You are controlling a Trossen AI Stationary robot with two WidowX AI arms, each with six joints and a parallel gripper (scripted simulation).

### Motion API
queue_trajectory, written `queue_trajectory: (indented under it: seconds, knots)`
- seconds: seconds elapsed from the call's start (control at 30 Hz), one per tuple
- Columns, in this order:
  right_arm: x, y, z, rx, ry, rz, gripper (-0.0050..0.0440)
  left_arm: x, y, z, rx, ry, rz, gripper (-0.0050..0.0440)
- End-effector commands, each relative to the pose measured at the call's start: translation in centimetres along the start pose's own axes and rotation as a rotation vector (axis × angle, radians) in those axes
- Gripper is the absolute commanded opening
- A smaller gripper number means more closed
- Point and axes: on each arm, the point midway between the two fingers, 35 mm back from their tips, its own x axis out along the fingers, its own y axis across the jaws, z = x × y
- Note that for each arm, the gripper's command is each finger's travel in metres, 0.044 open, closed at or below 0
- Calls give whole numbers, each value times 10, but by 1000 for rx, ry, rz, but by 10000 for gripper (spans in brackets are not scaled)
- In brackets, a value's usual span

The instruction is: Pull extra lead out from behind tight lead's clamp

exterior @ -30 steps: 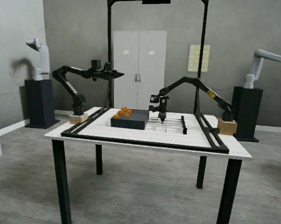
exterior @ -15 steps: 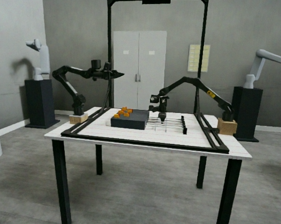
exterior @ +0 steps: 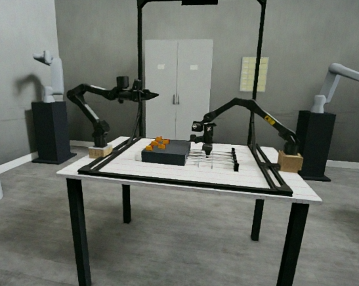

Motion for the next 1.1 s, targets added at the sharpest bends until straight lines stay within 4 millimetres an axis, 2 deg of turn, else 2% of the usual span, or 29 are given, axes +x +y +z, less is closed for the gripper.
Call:
queue_trajectory:
  seconds: [0.0,0.6,0.63,1.07]
  knots:
    - [-1,0,7,0,-16,0,440,-3,-1,4,-4,-17,-2,209]
    - [-1,0,7,0,-16,0,440,-3,-1,4,-4,-17,-2,209]
    - [-1,0,7,0,-16,0,440,-13,-1,6,0,-33,-7,-50]
    - [-1,0,7,0,-16,0,440,-13,-1,6,0,-33,-7,-50]
